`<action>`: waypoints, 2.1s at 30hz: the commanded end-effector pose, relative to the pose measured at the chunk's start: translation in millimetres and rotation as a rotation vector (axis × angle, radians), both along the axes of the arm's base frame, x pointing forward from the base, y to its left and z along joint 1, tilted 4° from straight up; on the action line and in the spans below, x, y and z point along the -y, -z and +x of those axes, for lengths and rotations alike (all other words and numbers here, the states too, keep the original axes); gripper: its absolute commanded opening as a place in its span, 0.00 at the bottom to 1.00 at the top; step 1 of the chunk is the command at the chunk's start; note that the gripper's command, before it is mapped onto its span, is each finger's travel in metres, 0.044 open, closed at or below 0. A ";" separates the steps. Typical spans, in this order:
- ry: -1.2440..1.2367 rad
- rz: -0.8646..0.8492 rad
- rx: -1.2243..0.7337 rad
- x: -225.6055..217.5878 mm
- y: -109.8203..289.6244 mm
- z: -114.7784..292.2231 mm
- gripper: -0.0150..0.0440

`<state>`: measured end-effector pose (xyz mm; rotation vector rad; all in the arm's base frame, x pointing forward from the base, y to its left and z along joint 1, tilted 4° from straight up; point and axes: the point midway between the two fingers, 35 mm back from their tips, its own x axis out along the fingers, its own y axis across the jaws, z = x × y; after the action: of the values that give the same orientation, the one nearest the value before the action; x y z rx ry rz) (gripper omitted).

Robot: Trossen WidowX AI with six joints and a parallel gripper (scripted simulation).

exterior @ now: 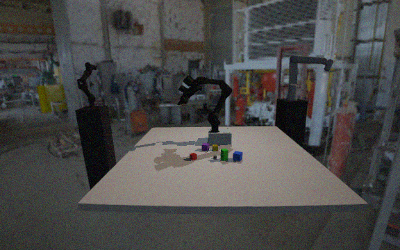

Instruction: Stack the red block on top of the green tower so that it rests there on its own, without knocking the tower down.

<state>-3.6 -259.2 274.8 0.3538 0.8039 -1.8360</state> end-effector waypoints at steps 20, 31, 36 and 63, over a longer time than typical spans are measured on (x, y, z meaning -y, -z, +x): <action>-0.883 0.541 -0.330 41.3 85.3 172.5 1.00; -1.353 0.766 -0.489 14.5 149.1 259.7 1.00; -1.559 0.856 -0.554 -7.5 180.9 294.0 1.00; -1.960 1.004 -0.654 -55.5 286.4 336.6 1.00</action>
<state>332.6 -202.9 -10.7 -0.4236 1.5803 0.4317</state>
